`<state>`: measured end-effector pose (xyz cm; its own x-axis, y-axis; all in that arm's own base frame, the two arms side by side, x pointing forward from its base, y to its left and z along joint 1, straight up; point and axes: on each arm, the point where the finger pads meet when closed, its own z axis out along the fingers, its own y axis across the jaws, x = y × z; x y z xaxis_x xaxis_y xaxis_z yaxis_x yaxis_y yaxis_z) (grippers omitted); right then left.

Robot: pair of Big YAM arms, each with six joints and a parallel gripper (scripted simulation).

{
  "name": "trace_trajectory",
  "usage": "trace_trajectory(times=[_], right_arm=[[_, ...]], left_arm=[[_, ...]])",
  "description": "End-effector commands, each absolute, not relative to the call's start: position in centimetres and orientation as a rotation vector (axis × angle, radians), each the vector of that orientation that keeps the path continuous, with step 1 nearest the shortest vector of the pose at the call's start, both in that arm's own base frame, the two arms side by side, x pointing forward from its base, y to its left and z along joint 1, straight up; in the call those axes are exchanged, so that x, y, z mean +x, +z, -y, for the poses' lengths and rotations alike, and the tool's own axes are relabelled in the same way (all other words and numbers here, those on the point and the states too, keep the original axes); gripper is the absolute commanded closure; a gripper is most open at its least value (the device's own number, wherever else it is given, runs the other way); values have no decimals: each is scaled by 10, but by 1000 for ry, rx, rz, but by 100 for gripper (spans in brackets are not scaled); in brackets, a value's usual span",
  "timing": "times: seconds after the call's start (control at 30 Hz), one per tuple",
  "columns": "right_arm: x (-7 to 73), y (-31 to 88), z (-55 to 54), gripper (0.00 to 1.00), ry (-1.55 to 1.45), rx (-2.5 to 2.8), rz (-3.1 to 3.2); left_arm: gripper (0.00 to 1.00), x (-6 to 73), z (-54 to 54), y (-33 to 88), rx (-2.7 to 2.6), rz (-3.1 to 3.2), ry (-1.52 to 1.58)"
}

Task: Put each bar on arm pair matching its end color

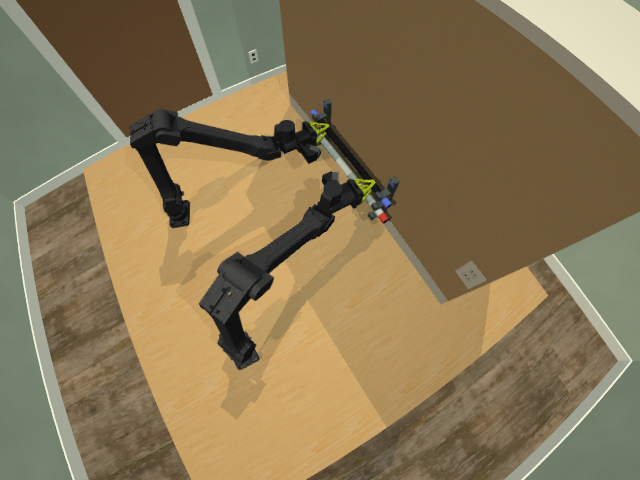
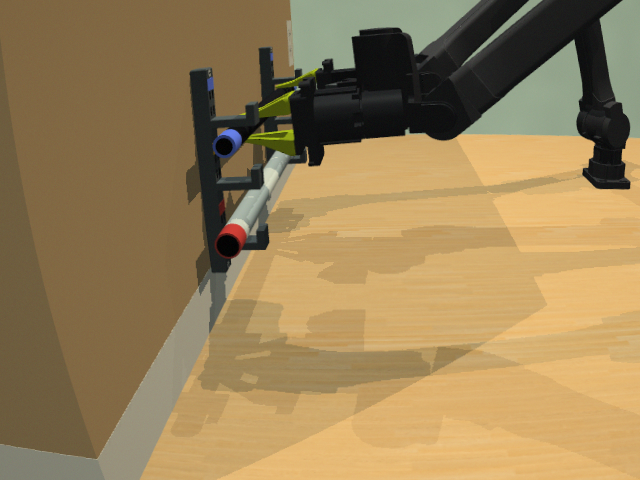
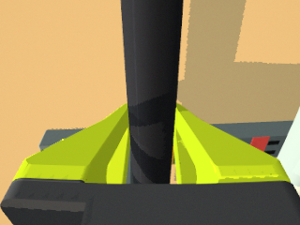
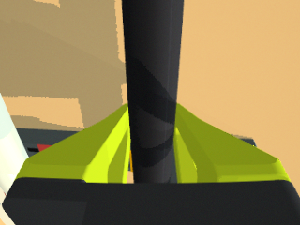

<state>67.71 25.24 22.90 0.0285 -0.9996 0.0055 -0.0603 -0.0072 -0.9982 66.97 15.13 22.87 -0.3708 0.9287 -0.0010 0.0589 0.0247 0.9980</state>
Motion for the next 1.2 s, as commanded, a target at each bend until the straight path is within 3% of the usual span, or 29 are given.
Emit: trace_trajectory(times=[0.0, 1.17], right_arm=[[676, 291, -252, 100, -1188, -1162, -1180], [649, 278, -248, 100, -1188, -1162, -1180]], left_arm=[[100, 664, -156, 276, 979, -1485, 1493], [100, 640, -143, 264, 979, -1485, 1494]])
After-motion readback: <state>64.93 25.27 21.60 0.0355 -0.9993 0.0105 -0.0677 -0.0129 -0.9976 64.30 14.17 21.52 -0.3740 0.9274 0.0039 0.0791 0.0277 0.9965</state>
